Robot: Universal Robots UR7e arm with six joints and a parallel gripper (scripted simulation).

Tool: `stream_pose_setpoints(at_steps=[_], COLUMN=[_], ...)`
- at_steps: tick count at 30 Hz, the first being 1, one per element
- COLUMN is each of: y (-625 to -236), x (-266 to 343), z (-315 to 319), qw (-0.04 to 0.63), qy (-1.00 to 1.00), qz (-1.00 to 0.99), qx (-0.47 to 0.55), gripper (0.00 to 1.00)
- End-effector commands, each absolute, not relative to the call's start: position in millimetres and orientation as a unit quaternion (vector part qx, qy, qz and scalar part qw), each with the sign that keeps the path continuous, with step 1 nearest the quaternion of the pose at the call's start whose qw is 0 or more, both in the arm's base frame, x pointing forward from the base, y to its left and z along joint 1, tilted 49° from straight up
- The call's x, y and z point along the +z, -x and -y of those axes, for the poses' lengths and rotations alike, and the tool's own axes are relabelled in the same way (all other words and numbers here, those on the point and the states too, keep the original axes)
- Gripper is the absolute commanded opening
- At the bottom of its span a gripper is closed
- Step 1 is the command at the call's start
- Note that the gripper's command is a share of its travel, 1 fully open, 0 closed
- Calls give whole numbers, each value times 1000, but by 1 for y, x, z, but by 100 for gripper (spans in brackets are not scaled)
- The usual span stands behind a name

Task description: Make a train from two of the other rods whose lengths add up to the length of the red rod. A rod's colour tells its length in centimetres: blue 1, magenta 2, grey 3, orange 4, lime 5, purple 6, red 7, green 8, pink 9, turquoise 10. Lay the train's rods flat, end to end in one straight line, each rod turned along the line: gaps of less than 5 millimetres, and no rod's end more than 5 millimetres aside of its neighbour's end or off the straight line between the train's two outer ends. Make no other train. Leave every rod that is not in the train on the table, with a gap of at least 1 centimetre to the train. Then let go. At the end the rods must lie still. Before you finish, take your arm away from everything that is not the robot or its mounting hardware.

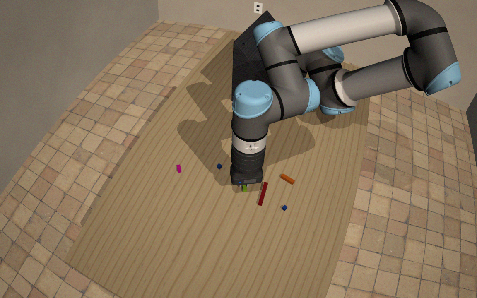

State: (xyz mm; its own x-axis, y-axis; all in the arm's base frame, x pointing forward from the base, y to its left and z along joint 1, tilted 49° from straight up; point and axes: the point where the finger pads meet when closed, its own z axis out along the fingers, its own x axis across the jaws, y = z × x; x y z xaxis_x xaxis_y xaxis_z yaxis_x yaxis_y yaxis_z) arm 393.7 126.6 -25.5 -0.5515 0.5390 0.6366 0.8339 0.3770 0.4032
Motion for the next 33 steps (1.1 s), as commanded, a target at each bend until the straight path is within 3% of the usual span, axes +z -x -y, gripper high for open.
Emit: stream_pose_setpoints(at_steps=[1, 32, 33], y=[-394, -394, -394], x=[-25, -25, -25], z=[-126, -126, -126], qw=[204, 204, 204], qy=[427, 427, 427], qz=[804, 804, 804], qx=[-360, -360, -360], gripper=[24, 24, 30])
